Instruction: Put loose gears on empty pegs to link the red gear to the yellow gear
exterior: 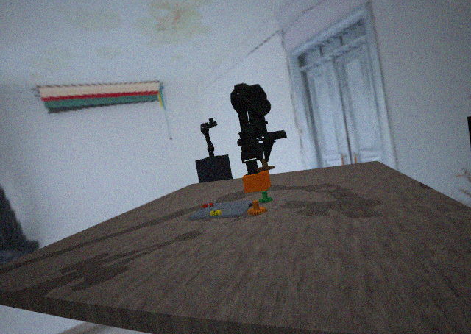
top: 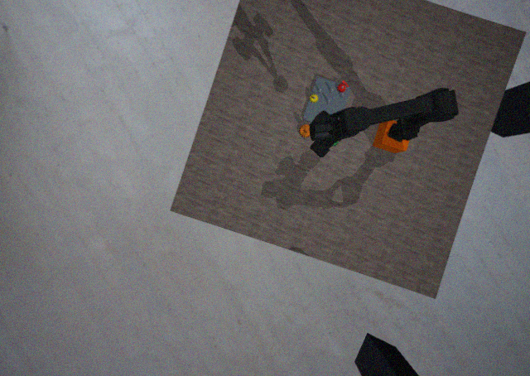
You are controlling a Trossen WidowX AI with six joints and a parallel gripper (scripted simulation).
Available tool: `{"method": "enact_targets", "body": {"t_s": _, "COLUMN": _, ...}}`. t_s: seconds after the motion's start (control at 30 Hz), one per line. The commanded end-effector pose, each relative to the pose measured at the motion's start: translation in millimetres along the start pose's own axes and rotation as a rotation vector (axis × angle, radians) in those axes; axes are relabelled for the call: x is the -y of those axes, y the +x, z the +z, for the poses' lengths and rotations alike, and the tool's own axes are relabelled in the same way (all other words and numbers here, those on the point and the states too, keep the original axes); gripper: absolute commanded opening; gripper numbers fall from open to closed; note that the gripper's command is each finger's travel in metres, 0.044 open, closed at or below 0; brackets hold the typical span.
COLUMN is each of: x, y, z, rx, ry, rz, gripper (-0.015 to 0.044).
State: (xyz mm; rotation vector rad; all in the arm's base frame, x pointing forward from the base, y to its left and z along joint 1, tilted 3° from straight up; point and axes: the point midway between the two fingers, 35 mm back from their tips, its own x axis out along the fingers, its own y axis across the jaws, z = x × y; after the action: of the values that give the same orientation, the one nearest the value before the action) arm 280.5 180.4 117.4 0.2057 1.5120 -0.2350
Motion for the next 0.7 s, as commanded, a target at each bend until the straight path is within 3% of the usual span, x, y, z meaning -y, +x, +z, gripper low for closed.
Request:
{"method": "enact_targets", "body": {"t_s": 0.0, "x": 8, "y": 5, "z": 8, "rx": -0.002, "ry": -0.005, "rz": -0.005, "gripper": 0.0}}
{"method": "enact_targets", "body": {"t_s": 0.67, "x": 42, "y": 19, "z": 42, "rx": 0.0, "ry": -0.006, "rz": -0.005, "gripper": 0.0}}
